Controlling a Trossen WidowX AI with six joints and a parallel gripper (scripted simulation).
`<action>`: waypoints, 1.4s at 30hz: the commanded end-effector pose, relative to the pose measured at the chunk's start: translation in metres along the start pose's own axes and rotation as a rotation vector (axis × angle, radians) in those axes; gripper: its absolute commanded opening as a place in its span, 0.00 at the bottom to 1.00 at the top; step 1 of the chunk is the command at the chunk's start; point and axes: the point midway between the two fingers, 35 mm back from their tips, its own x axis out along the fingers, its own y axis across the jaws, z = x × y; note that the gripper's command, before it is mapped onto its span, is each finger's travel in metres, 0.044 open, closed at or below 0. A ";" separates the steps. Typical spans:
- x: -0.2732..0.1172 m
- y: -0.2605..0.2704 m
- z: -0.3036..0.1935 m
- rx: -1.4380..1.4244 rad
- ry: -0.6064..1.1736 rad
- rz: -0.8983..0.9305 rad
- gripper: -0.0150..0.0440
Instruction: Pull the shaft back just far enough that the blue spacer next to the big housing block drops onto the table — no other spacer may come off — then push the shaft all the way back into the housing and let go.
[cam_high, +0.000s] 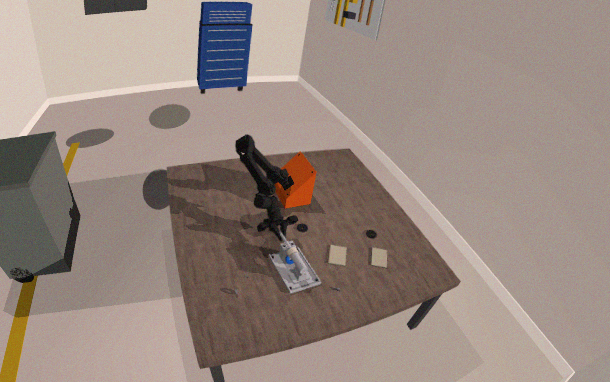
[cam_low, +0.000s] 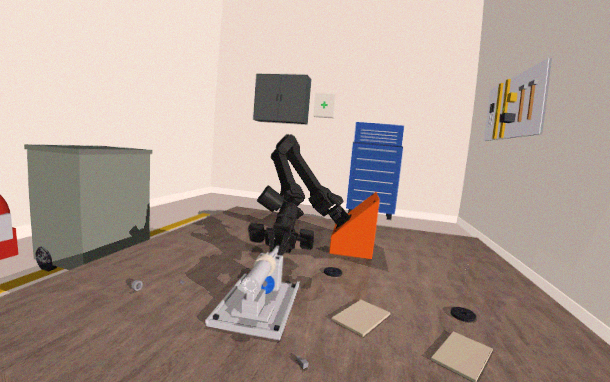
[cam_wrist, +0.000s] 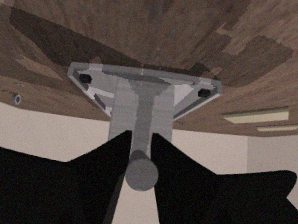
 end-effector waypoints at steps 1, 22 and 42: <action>0.002 0.000 -0.002 0.002 0.004 -0.001 0.25; 0.007 0.000 -0.006 0.002 0.004 -0.001 0.25; 0.013 0.000 -0.009 0.002 0.004 -0.001 0.25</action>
